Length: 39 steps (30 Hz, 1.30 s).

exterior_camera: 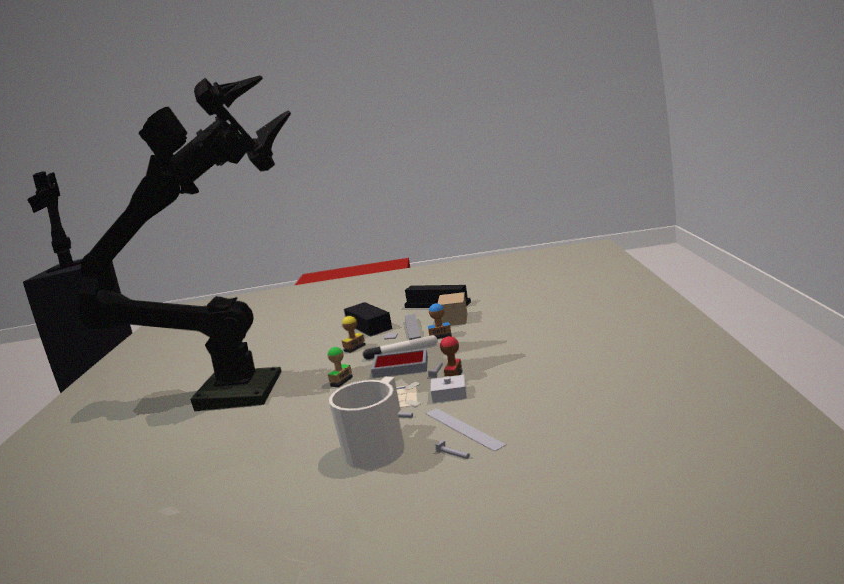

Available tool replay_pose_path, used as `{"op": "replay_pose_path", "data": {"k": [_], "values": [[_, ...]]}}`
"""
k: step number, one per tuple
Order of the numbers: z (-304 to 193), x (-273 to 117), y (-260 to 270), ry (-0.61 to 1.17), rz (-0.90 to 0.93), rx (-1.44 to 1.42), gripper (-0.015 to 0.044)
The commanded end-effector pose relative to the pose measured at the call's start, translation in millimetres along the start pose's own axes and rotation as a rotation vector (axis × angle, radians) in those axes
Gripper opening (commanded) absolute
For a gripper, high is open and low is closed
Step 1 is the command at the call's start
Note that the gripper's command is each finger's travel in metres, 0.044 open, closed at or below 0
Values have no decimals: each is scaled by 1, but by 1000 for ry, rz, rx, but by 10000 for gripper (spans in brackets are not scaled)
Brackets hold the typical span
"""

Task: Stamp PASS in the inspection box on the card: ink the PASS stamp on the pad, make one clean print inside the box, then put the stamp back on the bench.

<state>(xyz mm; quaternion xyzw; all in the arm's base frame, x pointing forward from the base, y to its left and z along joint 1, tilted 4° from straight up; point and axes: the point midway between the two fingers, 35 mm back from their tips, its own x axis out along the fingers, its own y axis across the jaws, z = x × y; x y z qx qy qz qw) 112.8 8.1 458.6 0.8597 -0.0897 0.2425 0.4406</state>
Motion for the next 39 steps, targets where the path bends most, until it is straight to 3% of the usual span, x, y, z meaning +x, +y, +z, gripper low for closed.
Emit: {"op": "replay_pose_path", "data": {"k": [1,7,12,19,26,32,36,39], "values": [[2,1,-2,-7,-8,-14,374],[56,33,-64,-183,-325,-439,216],[111,37,-120,-232,-697,-800,210],[161,19,-168,-140,-1113,-1087,210],[201,-17,-207,125,-1542,-1268,210],[224,-59,-230,514,-1866,-1297,210],[232,-89,-239,860,-2017,-1230,210],[233,-97,-240,948,-2039,-1204,210]]}}
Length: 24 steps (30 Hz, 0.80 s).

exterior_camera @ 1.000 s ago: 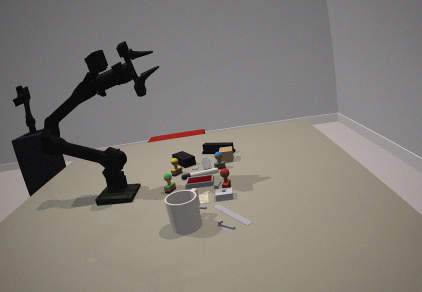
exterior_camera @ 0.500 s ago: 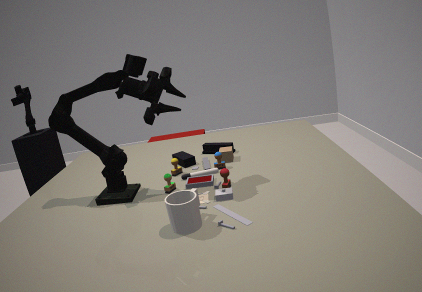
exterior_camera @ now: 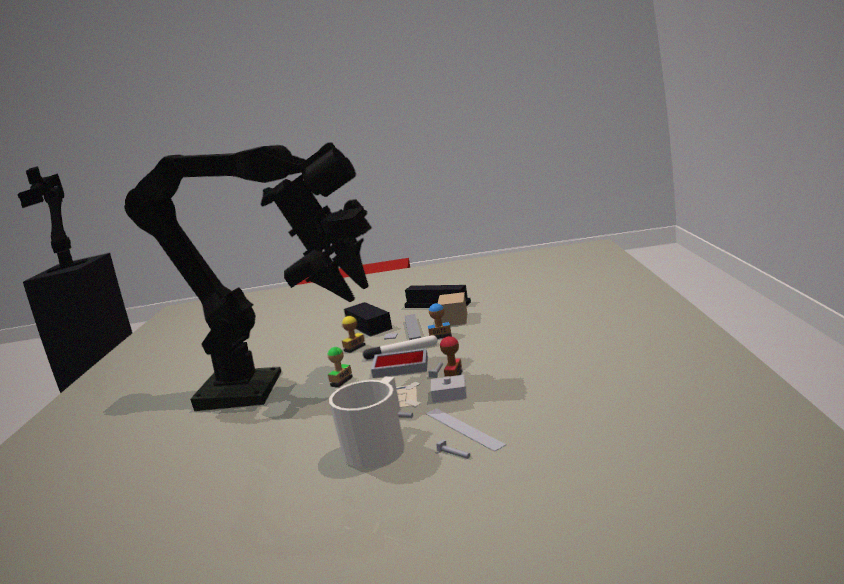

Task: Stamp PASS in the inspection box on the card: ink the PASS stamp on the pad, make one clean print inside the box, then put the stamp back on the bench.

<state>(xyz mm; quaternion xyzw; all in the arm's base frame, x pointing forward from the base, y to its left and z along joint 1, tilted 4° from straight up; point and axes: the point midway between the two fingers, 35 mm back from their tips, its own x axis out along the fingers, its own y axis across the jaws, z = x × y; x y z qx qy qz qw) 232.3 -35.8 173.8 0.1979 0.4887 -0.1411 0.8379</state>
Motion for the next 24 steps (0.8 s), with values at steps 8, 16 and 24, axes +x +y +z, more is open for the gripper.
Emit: {"op": "replay_pose_path", "data": {"k": [8,16,24], "values": [[-48,25,-37,436,-32,-431,210],[-48,25,-37,436,-32,-431,210],[-50,35,-38,436,-32,-431,210]]}}
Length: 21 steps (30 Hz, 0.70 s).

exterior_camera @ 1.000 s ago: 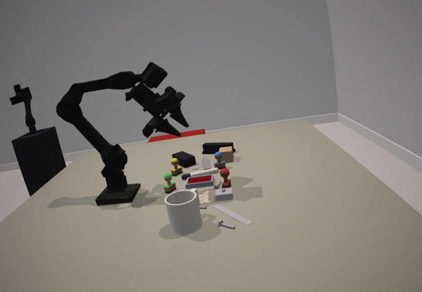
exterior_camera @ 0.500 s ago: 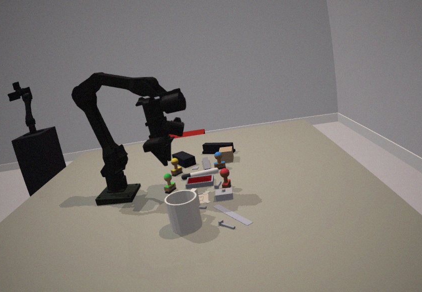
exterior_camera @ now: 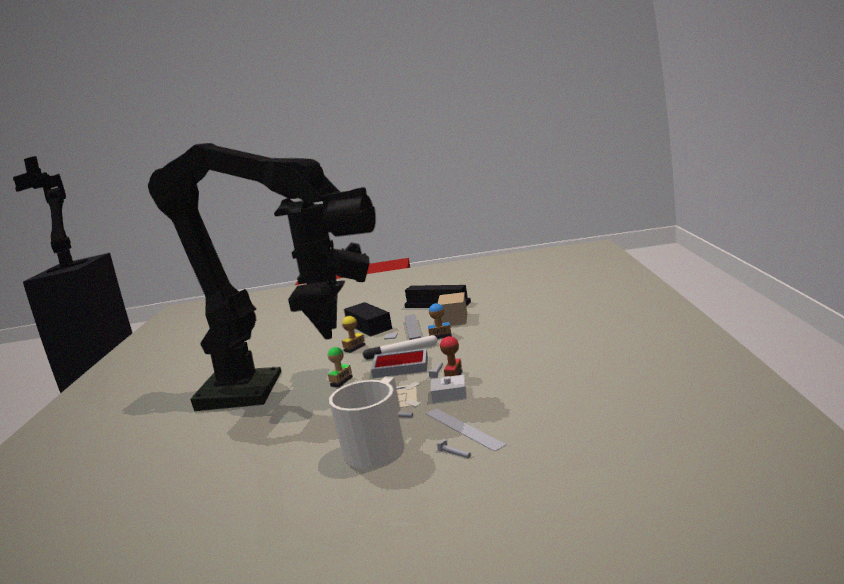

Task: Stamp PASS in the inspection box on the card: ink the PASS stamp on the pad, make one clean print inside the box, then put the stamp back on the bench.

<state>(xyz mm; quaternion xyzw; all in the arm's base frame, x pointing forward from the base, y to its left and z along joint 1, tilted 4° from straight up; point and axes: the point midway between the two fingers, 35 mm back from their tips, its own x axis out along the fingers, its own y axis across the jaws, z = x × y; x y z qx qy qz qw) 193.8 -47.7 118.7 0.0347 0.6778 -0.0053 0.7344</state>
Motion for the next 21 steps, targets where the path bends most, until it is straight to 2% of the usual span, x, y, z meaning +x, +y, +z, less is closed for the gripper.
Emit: {"op": "replay_pose_path", "data": {"k": [1,21], "values": [[1,7,0,2,4,-7,210],[2,40,0,2,4,-7,210]]}}
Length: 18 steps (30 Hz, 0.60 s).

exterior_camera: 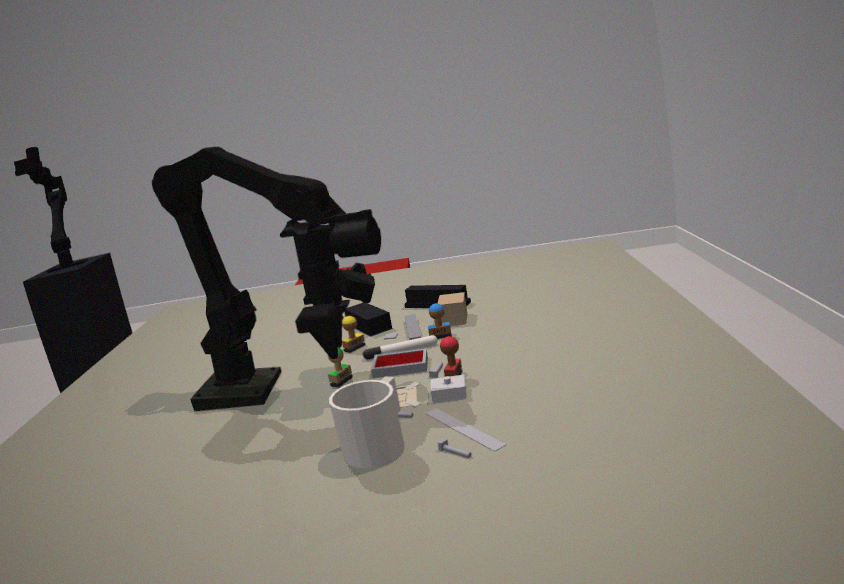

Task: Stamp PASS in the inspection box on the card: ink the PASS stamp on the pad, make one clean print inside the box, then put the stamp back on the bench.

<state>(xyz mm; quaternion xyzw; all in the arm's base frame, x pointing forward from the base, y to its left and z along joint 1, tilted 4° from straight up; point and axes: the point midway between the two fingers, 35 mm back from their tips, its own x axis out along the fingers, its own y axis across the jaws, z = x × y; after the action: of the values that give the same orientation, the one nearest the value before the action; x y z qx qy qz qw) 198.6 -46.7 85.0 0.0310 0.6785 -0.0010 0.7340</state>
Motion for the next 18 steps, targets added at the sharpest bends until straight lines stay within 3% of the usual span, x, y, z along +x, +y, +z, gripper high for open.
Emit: {"op": "replay_pose_path", "data": {"k": [1,18], "values": [[0,8,1,0,3,5,210],[-3,35,1,1,3,5,210]]}}
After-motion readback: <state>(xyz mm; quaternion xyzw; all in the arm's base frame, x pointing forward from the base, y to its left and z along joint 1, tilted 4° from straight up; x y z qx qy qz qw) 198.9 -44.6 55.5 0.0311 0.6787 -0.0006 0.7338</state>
